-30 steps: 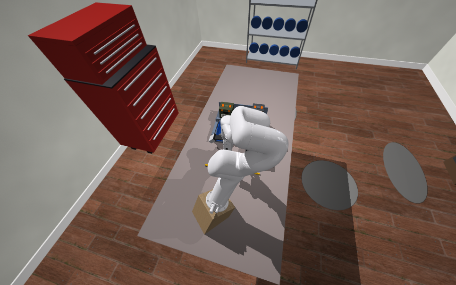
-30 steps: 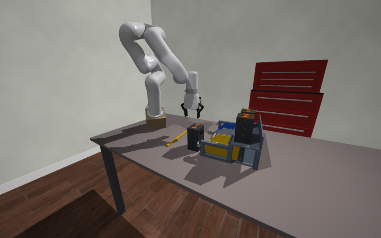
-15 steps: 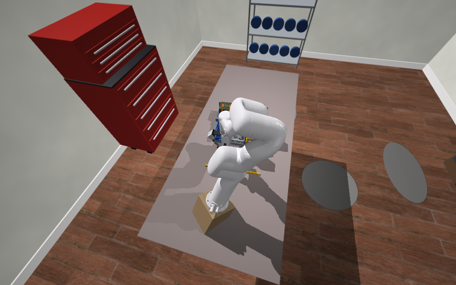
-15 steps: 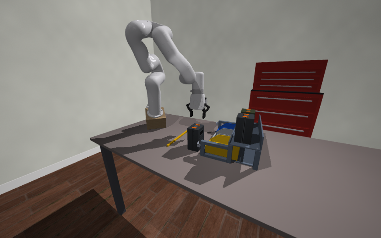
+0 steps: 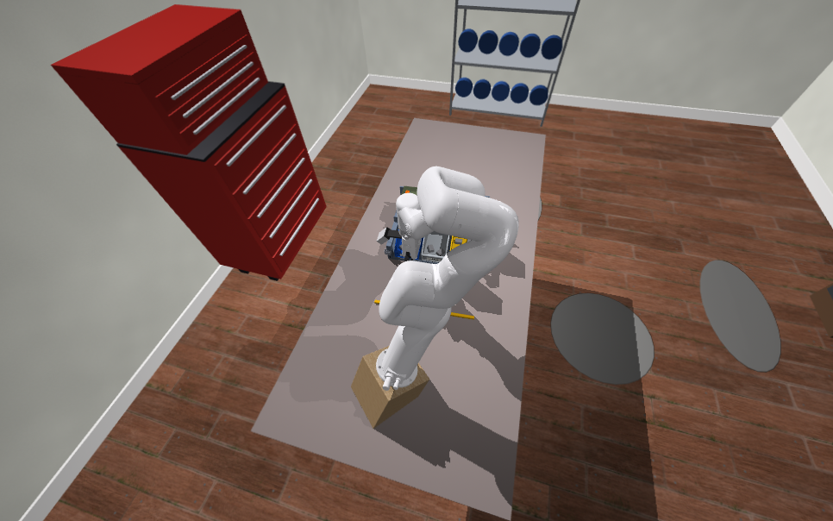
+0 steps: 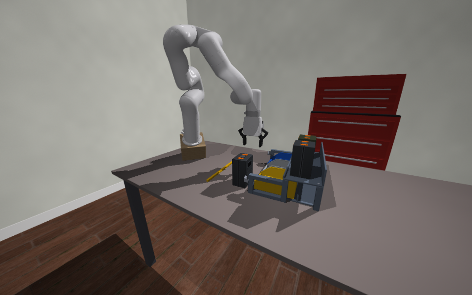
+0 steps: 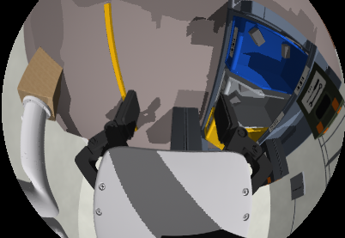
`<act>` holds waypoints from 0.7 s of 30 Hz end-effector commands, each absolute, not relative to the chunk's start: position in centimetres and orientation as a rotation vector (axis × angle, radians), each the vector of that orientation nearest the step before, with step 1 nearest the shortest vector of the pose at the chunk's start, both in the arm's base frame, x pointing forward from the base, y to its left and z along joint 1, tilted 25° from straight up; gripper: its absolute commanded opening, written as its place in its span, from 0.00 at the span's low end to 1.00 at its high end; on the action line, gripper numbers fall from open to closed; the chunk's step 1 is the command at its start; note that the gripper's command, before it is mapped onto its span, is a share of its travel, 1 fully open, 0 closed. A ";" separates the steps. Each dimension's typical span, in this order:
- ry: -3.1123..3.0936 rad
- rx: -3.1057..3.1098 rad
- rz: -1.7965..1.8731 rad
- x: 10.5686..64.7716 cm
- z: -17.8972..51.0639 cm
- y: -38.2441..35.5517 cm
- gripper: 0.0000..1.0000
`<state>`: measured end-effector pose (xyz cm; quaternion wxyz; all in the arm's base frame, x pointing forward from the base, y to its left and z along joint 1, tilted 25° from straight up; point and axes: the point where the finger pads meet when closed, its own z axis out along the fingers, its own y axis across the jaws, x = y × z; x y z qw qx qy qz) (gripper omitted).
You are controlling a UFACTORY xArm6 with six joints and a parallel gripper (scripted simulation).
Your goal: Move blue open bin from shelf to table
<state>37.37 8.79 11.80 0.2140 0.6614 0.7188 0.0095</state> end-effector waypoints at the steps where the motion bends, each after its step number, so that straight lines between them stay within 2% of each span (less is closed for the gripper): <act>1: 1.993 1.834 0.032 39.9 12.3 10.4 1.00; 3: 1.993 1.834 0.032 41.6 12.5 11.5 1.00; 15: 1.993 1.834 0.032 41.6 12.5 11.5 1.00; 21: 1.993 1.834 0.032 46.1 13.2 14.3 1.00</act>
